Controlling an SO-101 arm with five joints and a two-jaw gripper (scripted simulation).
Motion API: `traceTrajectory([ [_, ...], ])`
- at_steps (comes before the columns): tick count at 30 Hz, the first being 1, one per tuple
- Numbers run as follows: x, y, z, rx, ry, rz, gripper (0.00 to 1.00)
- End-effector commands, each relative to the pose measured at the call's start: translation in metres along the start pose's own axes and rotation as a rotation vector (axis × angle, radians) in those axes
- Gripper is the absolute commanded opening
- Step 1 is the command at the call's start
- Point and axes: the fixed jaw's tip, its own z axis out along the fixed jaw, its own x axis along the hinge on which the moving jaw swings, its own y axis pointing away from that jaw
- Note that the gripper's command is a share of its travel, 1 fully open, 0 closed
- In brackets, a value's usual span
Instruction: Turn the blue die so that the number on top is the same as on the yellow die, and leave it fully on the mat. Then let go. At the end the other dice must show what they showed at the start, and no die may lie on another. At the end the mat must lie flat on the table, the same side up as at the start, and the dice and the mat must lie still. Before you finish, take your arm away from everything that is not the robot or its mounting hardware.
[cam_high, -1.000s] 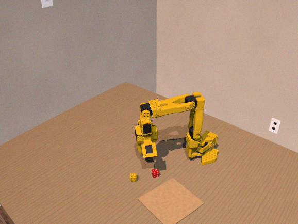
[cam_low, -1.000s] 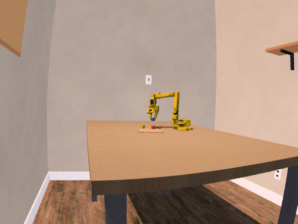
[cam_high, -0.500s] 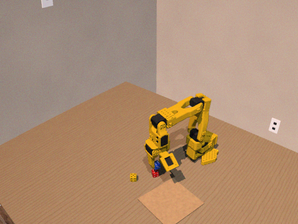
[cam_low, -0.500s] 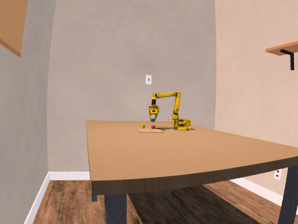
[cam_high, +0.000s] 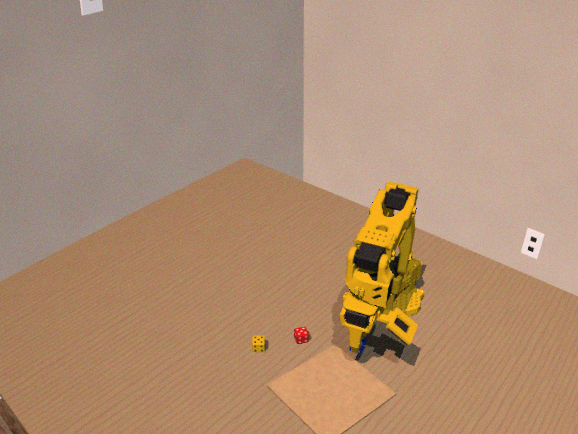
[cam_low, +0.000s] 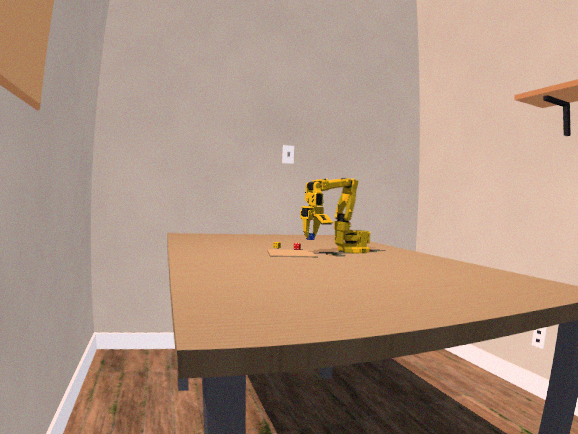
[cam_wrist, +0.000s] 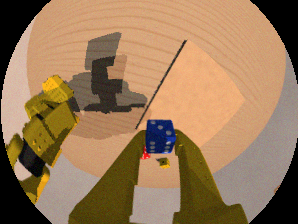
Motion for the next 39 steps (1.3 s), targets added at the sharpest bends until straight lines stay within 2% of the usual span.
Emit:
traceTrajectory([
  [1, -0.025, -0.003, -0.009, 0.087, -0.008, -0.163, 0.0],
  [6, -0.048, 0.007, -0.007, 0.087, -0.014, -0.32, 0.0],
  [8, -0.048, 0.007, -0.007, 0.087, -0.014, -0.32, 0.0],
  [15, -0.064, 0.018, -0.006, 0.086, -0.019, -0.444, 0.0],
  [39, -0.067, 0.02, -0.005, 0.086, -0.02, -0.473, 0.0],
])
